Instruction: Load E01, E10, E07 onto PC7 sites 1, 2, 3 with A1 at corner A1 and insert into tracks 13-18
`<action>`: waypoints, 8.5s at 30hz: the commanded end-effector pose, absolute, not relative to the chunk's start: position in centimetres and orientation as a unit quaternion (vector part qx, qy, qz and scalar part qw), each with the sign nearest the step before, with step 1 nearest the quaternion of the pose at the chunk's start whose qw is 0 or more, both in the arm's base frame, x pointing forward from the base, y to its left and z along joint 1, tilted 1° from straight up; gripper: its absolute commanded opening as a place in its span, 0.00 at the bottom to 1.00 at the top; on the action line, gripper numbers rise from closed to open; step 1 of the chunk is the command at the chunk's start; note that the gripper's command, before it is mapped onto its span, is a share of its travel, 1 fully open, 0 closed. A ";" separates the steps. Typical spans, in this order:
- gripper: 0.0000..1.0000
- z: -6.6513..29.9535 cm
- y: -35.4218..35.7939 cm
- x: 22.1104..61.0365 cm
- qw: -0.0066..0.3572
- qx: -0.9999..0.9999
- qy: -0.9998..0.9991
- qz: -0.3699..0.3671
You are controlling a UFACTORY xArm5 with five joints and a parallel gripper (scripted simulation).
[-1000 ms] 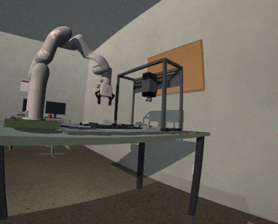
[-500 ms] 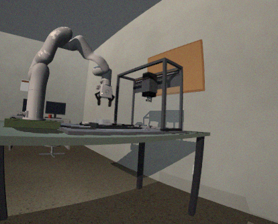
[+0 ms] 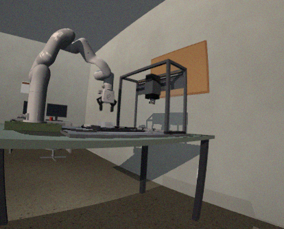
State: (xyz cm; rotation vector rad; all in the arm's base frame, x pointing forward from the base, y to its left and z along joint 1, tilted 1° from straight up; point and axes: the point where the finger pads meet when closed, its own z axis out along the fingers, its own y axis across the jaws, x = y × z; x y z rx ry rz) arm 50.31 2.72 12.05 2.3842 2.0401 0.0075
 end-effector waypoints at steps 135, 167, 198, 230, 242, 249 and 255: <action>1.00 2.5 2.9 50.5 -0.004 0.760 0.650 0.010; 0.00 2.5 2.9 50.5 -0.004 0.760 0.650 0.010; 0.00 2.6 2.9 50.5 -0.004 0.760 0.650 0.010; 0.00 4.5 2.9 50.5 -0.004 0.760 0.650 0.010; 0.00 5.5 2.9 50.5 -0.004 0.760 0.650 0.010; 0.00 6.4 2.8 50.5 -0.004 0.760 0.650 0.010; 0.00 7.4 2.8 50.5 -0.004 0.760 0.650 0.010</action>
